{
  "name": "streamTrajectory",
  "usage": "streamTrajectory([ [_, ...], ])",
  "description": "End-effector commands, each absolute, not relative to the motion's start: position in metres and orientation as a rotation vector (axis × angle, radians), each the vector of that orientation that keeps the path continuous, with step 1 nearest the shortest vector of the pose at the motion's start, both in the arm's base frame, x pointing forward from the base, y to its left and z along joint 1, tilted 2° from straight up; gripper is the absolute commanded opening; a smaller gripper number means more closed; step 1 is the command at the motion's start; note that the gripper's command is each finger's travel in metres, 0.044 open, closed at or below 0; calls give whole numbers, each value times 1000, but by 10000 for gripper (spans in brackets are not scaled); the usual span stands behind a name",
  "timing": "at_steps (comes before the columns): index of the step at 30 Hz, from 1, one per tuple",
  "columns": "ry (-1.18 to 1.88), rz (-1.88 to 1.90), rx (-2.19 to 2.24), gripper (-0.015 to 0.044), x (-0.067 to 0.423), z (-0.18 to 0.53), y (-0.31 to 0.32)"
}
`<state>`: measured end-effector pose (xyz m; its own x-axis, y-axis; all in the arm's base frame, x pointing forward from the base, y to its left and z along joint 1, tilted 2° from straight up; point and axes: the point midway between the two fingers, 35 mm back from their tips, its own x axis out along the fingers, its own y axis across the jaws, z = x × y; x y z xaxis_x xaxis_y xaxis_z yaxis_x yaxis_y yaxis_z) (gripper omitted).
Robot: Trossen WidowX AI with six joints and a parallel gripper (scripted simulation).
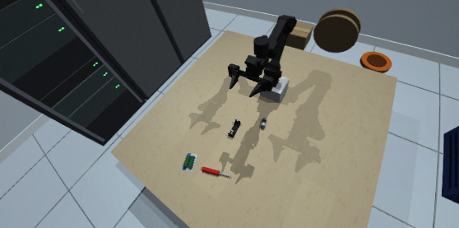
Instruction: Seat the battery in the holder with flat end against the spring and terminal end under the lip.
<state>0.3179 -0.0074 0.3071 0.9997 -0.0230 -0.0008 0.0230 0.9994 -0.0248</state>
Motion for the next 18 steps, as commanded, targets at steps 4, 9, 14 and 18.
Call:
streamTrajectory([
  [4,230,13,-25,295,336,252,3],
  [9,668,78,-43,229,339,147,23],
  [14,1110,135,-83,229,304,57,40],
  [18,1458,169,-131,229,258,5,47],
])
